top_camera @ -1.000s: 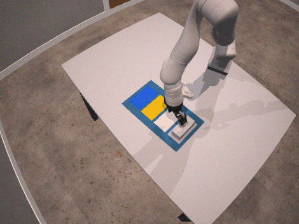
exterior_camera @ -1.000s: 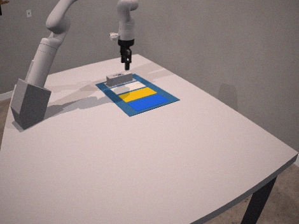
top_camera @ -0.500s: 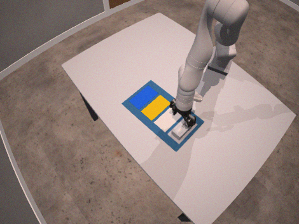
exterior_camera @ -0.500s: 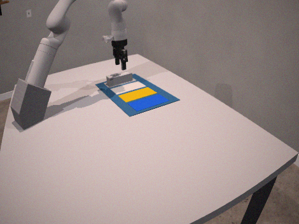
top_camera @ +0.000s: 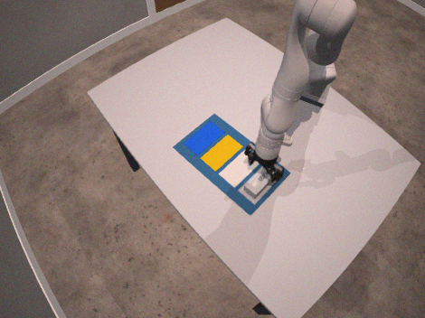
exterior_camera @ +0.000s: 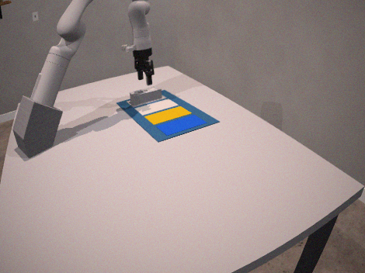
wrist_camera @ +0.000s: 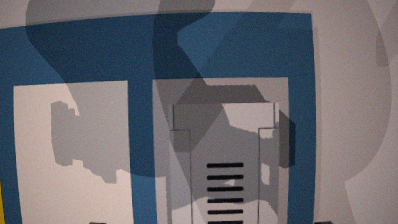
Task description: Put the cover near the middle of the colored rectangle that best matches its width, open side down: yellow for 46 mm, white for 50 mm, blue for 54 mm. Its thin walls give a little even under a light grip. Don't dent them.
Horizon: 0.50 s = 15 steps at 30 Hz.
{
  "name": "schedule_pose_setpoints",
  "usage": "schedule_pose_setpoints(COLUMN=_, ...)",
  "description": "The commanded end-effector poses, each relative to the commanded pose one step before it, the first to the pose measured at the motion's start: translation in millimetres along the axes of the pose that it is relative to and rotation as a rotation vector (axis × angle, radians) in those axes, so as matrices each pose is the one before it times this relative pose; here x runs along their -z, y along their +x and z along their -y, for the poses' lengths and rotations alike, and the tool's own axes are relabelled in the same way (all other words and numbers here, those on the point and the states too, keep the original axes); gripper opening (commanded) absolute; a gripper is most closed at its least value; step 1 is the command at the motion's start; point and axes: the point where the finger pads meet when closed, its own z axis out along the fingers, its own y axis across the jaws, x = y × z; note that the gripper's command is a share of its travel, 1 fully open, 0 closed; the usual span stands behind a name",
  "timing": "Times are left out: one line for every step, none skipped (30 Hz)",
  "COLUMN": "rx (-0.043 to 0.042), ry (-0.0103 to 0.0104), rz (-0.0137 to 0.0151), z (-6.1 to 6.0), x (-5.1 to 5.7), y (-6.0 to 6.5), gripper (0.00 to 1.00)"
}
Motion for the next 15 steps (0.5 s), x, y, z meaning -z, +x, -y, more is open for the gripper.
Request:
schedule_pose_setpoints(rx=0.01133, ry=0.00338, rz=-0.00166, z=-4.32, x=0.09, y=1.75, gripper=1.0)
schedule_pose_setpoints(rx=-0.00497, ry=-0.00021, rz=0.00151, z=-0.4, x=-0.02, y=-0.39, gripper=1.0)
schedule_pose_setpoints(rx=-0.00306, ry=-0.00048, rz=0.00057, z=-0.41, x=-0.02, y=-0.11, gripper=1.0)
schedule_pose_setpoints(rx=0.00259, ry=-0.00048, rz=-0.00021, z=-0.33, x=-0.01, y=0.15, gripper=1.0)
schedule_pose_setpoints(rx=0.00888, ry=-0.00041, rz=-0.00023, z=-0.24, x=-0.01, y=0.15, gripper=1.0)
schedule_pose_setpoints(rx=0.0033, ry=-0.00003, rz=-0.00009, z=-0.08, x=-0.01, y=0.09, gripper=1.0)
schedule_pose_setpoints(rx=0.00012, ry=-0.00006, rz=-0.00008, z=-0.06, x=0.0, y=0.05, gripper=1.0)
schedule_pose_setpoints(rx=0.00005, ry=-0.00015, rz=-0.00013, z=-0.06, x=0.0, y=0.04, gripper=1.0)
schedule_pose_setpoints(rx=0.00001, ry=-0.00006, rz=-0.00005, z=-0.02, x=0.0, y=0.01, gripper=1.0)
schedule_pose_setpoints(rx=0.0, ry=0.0, rz=0.0, z=0.0, x=0.0, y=0.0, gripper=1.0)
schedule_pose_setpoints(rx=0.0, ry=0.0, rz=0.0, z=0.0, x=0.0, y=0.0, gripper=1.0)
schedule_pose_setpoints(rx=0.0, ry=0.0, rz=0.0, z=0.0, x=0.0, y=0.0, gripper=1.0)
schedule_pose_setpoints(rx=0.0, ry=0.0, rz=0.0, z=0.0, x=0.0, y=0.0, gripper=1.0)
schedule_pose_setpoints(rx=0.0, ry=0.00008, rz=0.00008, z=0.02, x=-0.01, y=-0.03, gripper=1.0)
schedule_pose_setpoints(rx=0.0, ry=0.0005, rz=0.00054, z=0.15, x=-0.07, y=-0.18, gripper=1.0)
